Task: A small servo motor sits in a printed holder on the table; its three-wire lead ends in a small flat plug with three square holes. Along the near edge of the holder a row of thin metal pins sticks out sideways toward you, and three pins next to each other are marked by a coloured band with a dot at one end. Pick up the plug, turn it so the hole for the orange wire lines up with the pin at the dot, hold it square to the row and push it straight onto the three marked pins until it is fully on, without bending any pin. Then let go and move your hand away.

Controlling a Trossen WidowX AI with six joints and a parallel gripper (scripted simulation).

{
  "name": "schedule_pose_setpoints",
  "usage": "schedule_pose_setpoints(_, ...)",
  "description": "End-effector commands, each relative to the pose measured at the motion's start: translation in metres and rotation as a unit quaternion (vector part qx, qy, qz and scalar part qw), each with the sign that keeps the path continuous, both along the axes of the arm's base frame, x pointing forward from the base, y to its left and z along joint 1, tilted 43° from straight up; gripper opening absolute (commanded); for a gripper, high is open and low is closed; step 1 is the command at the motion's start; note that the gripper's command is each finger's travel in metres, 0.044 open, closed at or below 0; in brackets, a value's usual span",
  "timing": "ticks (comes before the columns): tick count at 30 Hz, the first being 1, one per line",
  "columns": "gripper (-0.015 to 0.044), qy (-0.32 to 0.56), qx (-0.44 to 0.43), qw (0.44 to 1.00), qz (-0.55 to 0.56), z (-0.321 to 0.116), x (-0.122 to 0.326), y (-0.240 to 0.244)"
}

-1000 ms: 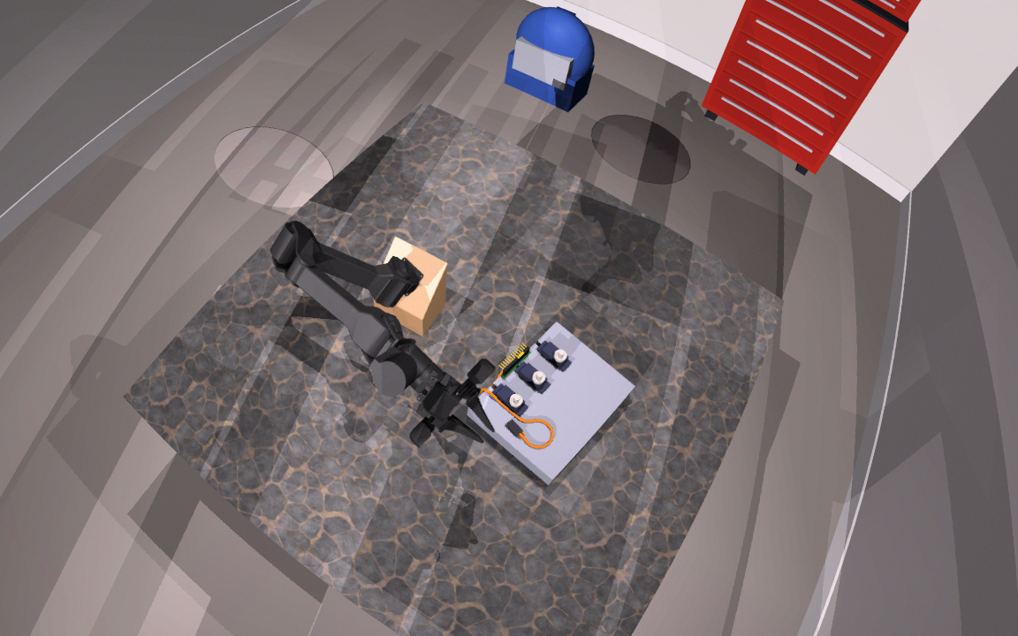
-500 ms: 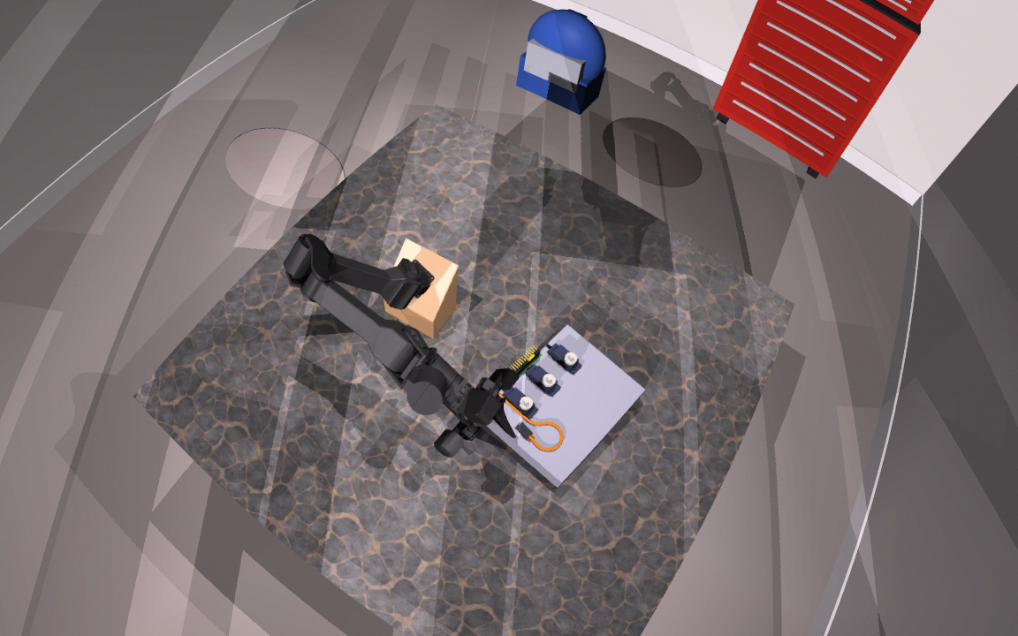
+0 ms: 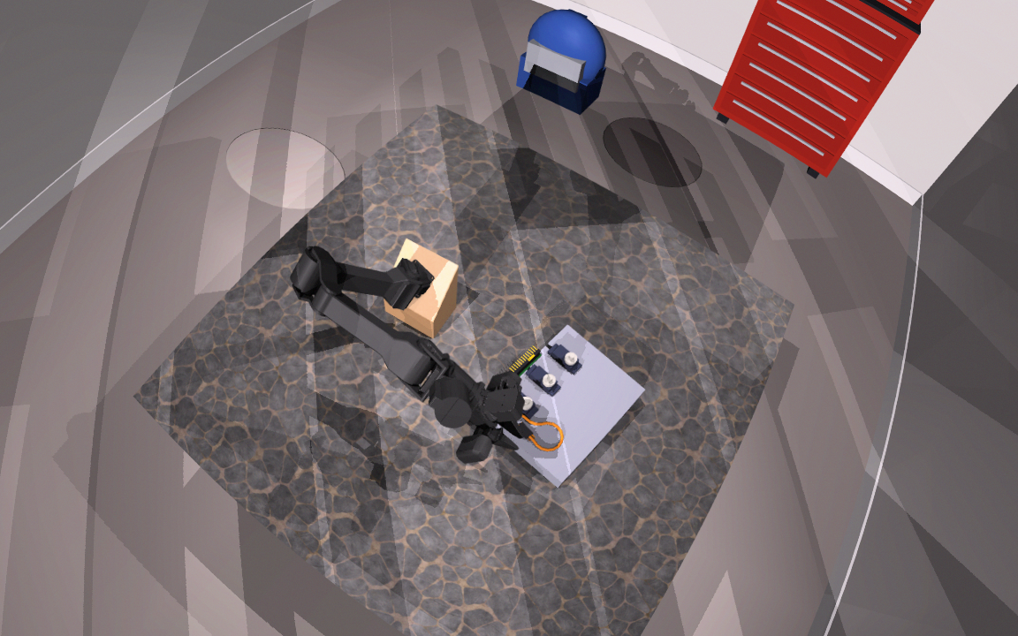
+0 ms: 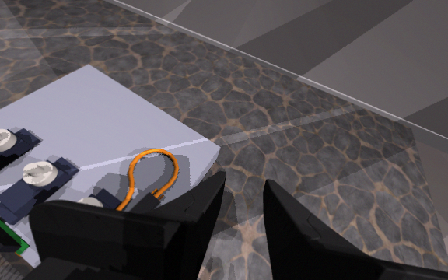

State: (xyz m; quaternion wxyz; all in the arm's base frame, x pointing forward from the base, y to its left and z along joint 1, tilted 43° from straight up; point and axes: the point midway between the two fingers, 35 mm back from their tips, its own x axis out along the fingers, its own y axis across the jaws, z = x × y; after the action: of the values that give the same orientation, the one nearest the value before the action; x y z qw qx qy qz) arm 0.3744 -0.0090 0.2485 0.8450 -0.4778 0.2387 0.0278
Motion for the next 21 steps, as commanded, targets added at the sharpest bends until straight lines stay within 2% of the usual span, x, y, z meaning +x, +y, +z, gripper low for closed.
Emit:
schedule_pose_setpoints(1, 0.0115, 0.031, -0.048, 0.998, 0.014, -0.006, 0.005, 0.000)
schedule_pose_setpoints(11, 0.0115, 0.118, -0.165, 0.978, 0.057, -0.026, 0.012, -0.001)
schedule_pose_setpoints(21, 0.0115, 0.204, -0.275, 0.933, 0.112, -0.045, 0.017, -0.002)
